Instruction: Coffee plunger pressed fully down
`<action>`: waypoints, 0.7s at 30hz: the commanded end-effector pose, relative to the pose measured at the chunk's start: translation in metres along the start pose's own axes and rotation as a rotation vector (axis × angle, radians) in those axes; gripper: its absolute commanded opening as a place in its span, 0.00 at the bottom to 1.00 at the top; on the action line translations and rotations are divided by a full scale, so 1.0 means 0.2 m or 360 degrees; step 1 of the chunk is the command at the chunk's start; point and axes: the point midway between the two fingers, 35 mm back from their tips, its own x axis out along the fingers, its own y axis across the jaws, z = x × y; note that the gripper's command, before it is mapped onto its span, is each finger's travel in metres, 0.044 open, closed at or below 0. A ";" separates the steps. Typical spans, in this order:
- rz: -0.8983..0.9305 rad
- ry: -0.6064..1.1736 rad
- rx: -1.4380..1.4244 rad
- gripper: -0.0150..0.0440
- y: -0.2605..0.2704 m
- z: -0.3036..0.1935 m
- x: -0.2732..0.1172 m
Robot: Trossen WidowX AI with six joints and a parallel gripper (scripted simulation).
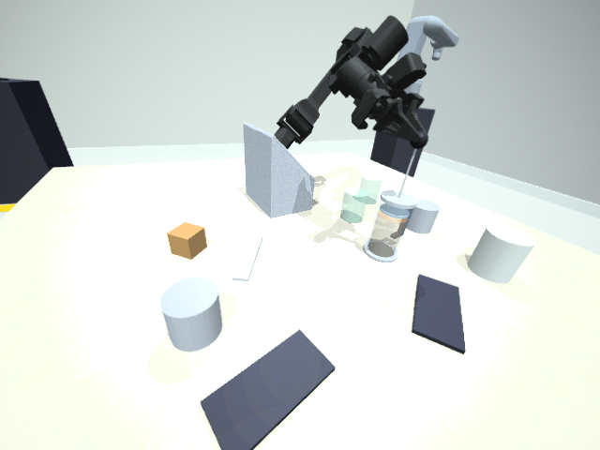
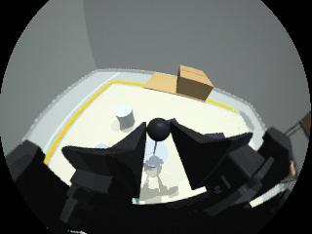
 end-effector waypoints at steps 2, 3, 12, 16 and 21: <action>-0.0011 0.0050 0.0032 0.46 -0.02 -0.10 0.04; -0.0011 0.0050 0.0032 0.46 -0.02 -0.10 0.05; -0.0011 0.0050 0.0032 0.46 -0.02 -0.17 0.09; -0.0011 0.0050 0.0032 0.46 -0.02 -0.19 0.11; -0.0010 0.0049 0.0033 0.46 -0.02 -0.23 0.14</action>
